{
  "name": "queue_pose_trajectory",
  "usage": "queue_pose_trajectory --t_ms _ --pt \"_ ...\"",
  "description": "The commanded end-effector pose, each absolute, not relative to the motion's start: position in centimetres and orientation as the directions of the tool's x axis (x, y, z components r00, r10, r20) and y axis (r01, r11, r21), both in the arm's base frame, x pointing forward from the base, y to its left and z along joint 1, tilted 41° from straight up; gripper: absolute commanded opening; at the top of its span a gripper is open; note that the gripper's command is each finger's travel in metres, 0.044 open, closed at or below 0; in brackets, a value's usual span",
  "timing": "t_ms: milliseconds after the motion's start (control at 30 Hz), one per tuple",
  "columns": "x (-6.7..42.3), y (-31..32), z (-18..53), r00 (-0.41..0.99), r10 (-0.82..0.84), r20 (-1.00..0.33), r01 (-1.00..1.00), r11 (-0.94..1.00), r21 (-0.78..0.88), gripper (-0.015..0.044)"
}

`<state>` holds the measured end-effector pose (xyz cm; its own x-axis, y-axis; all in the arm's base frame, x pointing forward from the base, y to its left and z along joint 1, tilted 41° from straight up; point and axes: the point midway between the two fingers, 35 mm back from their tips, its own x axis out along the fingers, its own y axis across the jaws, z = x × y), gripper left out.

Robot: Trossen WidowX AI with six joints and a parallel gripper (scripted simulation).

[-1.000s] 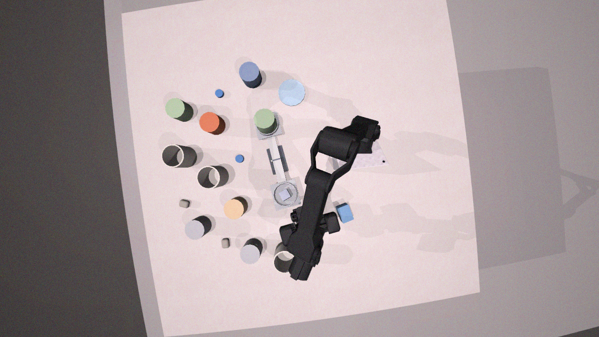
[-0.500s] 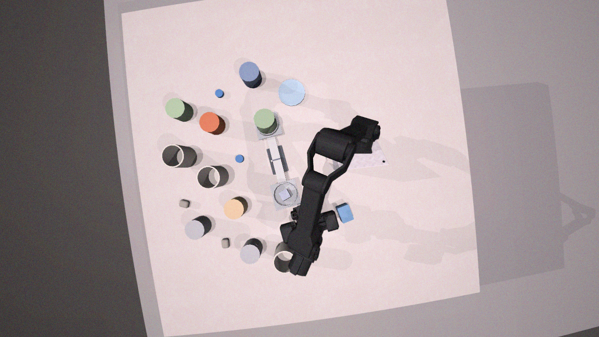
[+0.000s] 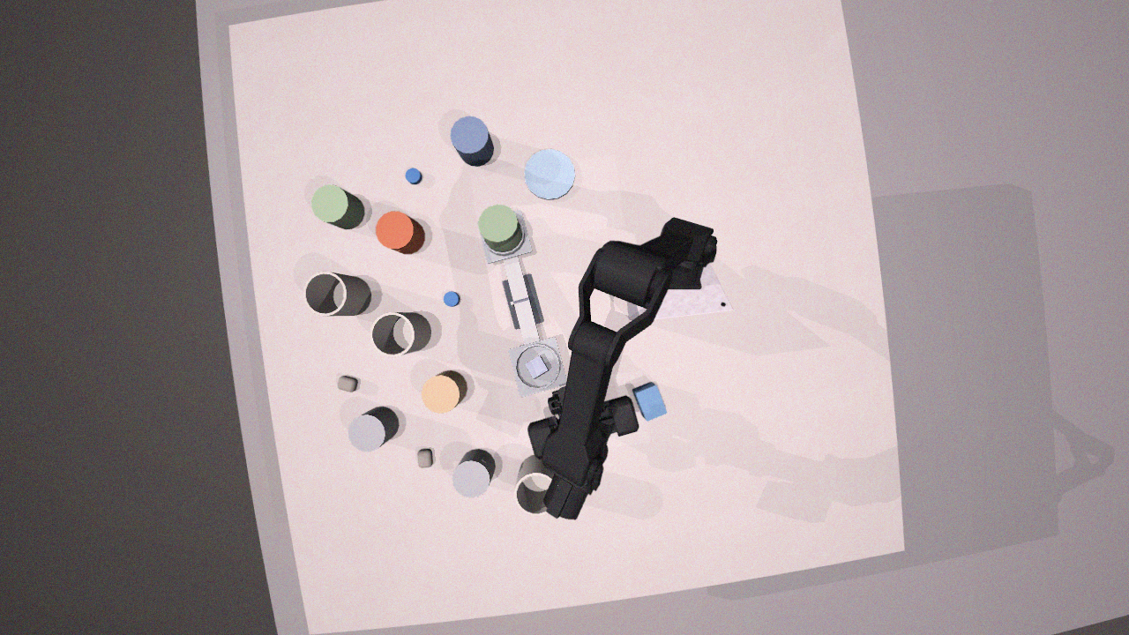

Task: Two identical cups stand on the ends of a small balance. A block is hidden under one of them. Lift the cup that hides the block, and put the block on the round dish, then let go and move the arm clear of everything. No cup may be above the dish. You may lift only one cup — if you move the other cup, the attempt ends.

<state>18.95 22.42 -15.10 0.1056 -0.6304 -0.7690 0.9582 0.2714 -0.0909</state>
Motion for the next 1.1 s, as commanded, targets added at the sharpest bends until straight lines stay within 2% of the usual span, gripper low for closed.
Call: queue_pose_trajectory --t_ms 0,67,200,400,633,767,1067 --pt "19.0 22.5 -15.1 0.106 -0.63 -0.769 0.959 0.27 -0.09 0.0394" --pt "18.9 23.0 -14.5 0.106 -0.63 -0.769 0.958 0.272 -0.09 0.044" --pt "18.4 25.6 -11.1 0.11 -0.629 -0.769 0.956 0.278 -0.09 0.044" --pt "18.4 25.8 -11.0 0.111 -0.629 -0.769 0.956 0.278 -0.09 0.044" --pt "23.2 23.9 -4.1 0.112 -0.629 -0.769 0.905 0.384 -0.183 0.026" --pt "25.7 21.9 0.0 0.113 -0.634 -0.765 0.865 0.442 -0.239 0.026" --pt "25.8 21.7 0.2 0.113 -0.634 -0.765 0.863 0.444 -0.241 0.026"
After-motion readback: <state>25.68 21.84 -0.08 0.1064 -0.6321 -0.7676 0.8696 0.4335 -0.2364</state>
